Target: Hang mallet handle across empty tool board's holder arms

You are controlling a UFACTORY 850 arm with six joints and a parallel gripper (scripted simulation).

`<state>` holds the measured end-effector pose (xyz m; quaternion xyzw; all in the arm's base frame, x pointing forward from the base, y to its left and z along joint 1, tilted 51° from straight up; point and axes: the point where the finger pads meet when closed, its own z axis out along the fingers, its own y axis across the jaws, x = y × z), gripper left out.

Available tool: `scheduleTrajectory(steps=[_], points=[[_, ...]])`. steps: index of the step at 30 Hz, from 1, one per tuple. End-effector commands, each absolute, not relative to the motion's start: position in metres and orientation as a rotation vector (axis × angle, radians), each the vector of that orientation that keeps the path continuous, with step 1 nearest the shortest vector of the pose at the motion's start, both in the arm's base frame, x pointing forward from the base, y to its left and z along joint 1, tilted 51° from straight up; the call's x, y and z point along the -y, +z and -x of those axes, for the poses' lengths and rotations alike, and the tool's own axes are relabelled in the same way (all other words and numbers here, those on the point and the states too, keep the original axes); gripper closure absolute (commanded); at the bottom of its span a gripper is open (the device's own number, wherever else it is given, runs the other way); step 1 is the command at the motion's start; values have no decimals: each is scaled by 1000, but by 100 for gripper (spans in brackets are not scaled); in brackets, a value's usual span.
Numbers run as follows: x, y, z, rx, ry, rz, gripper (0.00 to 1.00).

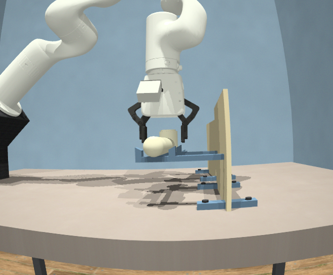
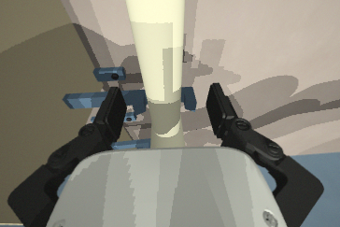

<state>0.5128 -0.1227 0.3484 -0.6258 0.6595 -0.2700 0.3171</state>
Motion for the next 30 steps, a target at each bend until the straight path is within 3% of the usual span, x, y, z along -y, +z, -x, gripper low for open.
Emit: scheduleTrajectory(steps=[1, 15, 16, 30], points=[[123, 341, -525, -1724, -745, 1631, 0], [123, 340, -526, -1724, -745, 1631, 0], [123, 340, -526, -1724, -745, 1631, 100], [123, 340, -526, -1724, -745, 1631, 100]])
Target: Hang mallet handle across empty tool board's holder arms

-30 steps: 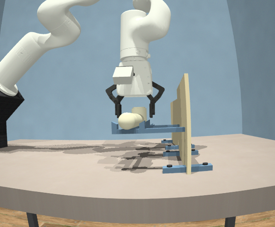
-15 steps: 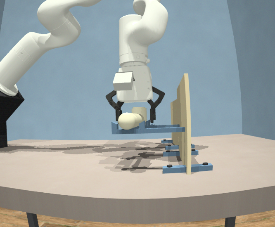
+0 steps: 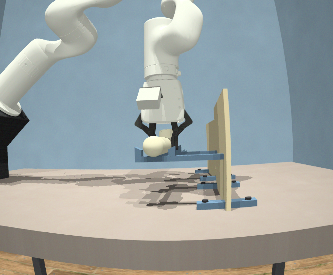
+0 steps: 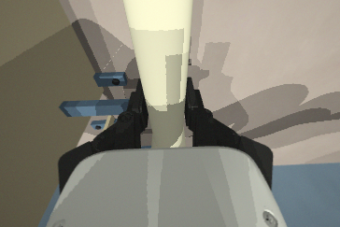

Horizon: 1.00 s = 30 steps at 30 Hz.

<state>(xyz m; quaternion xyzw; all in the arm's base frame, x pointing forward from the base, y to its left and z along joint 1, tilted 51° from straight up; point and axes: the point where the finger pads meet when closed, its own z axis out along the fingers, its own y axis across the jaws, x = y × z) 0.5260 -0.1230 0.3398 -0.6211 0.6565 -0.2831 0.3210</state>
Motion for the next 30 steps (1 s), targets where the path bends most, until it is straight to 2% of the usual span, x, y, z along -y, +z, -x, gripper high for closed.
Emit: scheduleTrajectory(steps=[1, 22, 30], points=[[123, 340, -526, -1724, -745, 1631, 100], [123, 341, -525, -1724, -745, 1631, 100], [123, 362, -501, -1722, -743, 1630, 100]])
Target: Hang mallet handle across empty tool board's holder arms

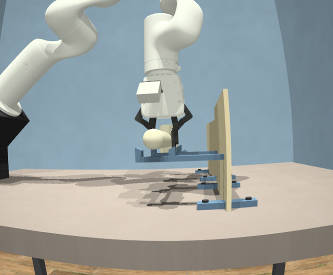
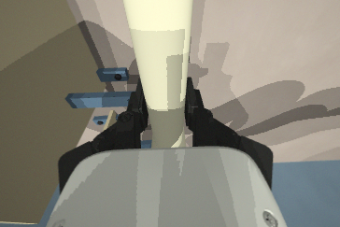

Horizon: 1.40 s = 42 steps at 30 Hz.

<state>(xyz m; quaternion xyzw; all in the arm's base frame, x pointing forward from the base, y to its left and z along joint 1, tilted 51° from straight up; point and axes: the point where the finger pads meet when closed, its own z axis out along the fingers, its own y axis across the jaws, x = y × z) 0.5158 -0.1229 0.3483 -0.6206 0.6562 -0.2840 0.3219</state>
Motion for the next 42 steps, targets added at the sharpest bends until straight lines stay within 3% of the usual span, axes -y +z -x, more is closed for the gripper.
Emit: scheduleTrajectory(steps=[1, 14, 24, 42], points=[[124, 366, -495, -1722, -744, 1630, 100], [125, 400, -453, -1723, -745, 1630, 100], [121, 401, -452, -1727, -742, 1633, 100], [-16, 395, -492, -1768, -702, 1670, 100]])
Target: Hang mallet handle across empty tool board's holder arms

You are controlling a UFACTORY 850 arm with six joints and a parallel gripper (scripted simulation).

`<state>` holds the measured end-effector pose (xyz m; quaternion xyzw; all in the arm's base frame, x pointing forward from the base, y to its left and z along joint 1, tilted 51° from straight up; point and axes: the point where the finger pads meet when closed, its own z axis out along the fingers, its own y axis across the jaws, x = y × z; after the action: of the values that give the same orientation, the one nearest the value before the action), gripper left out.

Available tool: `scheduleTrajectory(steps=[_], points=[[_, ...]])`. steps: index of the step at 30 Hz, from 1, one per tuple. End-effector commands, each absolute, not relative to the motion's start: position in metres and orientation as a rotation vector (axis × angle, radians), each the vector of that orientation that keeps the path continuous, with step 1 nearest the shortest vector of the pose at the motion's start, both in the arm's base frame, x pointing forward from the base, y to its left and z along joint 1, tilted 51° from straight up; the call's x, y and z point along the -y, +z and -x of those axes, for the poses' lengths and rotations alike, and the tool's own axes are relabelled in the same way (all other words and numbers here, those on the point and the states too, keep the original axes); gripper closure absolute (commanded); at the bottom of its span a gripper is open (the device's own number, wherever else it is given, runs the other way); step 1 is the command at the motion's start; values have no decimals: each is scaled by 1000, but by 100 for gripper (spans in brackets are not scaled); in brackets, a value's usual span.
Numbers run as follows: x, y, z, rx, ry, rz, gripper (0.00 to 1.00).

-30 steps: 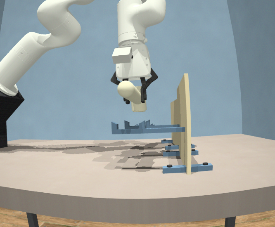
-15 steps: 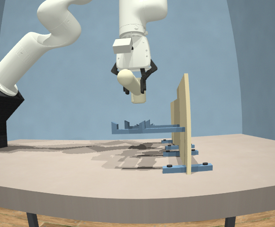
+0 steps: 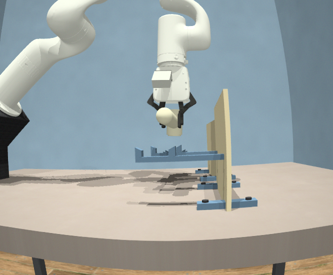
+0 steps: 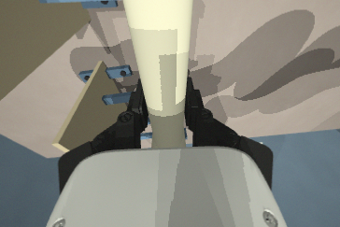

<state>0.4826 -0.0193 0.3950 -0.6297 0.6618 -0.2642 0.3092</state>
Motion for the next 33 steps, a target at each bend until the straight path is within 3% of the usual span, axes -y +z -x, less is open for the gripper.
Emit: scheduleTrajectory(steps=[1, 24, 33], points=[[-21, 395, -492, -1768, -702, 1670, 100], [-191, 409, -470, -1728, -743, 1634, 100], [-197, 410, -468, -1712, -754, 1648, 100]])
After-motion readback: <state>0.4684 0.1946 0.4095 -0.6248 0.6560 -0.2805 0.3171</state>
